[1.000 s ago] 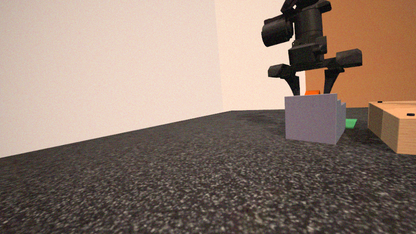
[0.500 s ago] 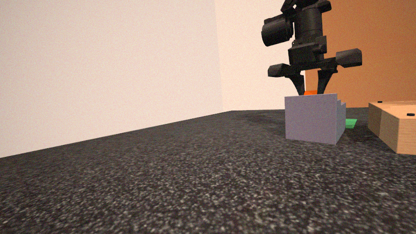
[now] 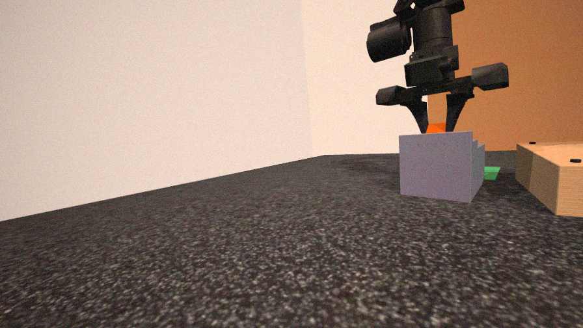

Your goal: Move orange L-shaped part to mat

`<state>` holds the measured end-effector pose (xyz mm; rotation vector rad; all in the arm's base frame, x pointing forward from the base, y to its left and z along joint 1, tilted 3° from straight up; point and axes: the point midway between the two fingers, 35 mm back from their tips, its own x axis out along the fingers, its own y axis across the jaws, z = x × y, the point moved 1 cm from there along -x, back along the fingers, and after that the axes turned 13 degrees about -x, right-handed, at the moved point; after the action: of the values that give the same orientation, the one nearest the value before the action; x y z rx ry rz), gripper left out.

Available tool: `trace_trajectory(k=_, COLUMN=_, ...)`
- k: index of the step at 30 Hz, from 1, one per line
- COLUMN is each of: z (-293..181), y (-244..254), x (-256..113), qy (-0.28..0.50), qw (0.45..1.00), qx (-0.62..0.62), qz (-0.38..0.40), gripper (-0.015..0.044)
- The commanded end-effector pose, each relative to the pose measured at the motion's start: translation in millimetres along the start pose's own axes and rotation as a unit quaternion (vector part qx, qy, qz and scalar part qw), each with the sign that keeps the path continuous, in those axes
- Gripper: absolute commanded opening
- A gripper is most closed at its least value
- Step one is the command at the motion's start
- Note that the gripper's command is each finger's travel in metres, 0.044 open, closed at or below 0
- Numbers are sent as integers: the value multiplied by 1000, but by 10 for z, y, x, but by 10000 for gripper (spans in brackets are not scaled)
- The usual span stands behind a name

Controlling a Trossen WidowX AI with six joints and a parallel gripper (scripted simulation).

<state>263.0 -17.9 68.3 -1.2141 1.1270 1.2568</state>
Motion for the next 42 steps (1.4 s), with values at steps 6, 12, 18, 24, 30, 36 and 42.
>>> trace_trajectory(k=6, z=-4, y=-8, x=-147, qy=1, qw=1000, qx=0, qz=-1, gripper=0)
trace_trajectory(k=12, z=-4, y=-6, x=-239, qy=2, qw=1000, qx=1, qz=-1, gripper=0)
trace_trajectory(k=18, z=-4, y=-5, x=-333, qy=2, qw=1000, qx=1, qz=-1, gripper=0)
trace_trajectory(k=24, z=-4, y=-5, x=-431, qy=2, qw=1000, qx=1, qz=-1, gripper=0)
trace_trajectory(k=30, z=-3, y=-4, x=-530, qy=2, qw=1000, qx=1, qz=-1, gripper=0)
trace_trajectory(k=36, z=-3, y=-4, x=-625, qy=2, qw=1000, qx=1, qz=-1, gripper=0)
trace_trajectory(k=42, z=-3, y=-4, x=-717, qy=2, qw=1000, qx=1, qz=-1, gripper=0)
